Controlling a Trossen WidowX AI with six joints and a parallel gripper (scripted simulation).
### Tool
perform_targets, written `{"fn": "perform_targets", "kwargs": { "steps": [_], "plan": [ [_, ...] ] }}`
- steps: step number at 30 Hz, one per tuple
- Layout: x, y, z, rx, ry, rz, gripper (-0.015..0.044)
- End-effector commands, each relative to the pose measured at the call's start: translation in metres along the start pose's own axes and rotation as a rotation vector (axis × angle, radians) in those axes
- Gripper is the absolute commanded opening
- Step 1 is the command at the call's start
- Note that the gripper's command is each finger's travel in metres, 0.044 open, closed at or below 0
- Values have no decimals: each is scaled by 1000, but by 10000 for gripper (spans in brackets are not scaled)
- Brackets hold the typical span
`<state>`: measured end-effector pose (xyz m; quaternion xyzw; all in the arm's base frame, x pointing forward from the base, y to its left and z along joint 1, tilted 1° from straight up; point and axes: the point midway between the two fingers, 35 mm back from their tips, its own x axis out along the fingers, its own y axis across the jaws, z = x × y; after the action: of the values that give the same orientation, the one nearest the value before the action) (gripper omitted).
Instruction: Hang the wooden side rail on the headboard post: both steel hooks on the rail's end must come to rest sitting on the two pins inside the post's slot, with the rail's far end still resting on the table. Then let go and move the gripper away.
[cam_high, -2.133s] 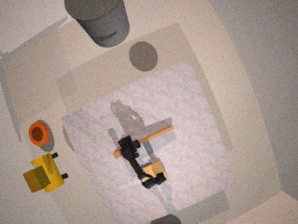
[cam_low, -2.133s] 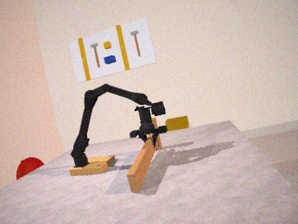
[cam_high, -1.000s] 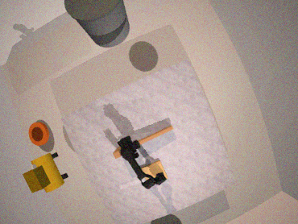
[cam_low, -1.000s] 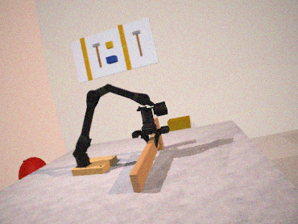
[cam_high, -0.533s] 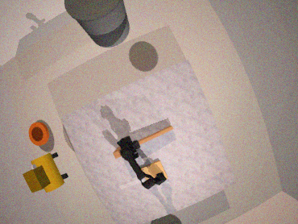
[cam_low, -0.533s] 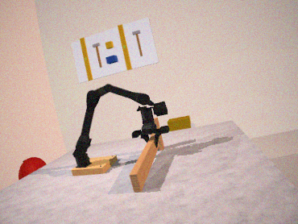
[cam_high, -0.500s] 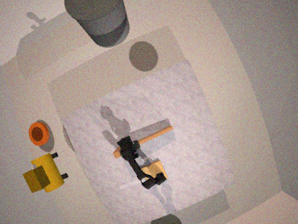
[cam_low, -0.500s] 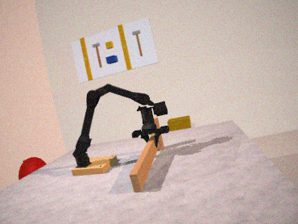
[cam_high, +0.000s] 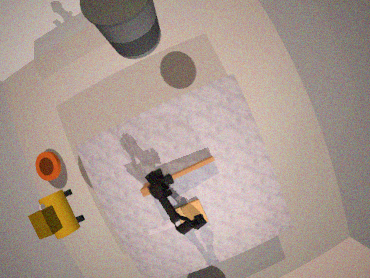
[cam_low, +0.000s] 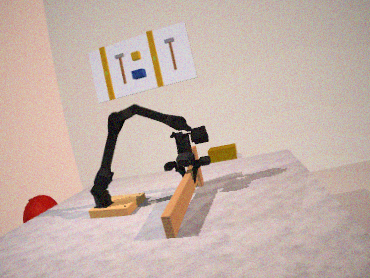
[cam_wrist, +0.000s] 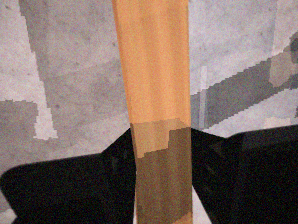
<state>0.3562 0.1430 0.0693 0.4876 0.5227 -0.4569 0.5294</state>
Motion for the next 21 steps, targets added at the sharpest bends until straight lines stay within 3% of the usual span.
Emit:
{"fn": "perform_targets", "kwargs": {
  "steps": [1,21],
  "plan": [
    [-4,3,-3,0,6,12,0],
    [-5,2,-5,0,6,12,0]
  ]
}}
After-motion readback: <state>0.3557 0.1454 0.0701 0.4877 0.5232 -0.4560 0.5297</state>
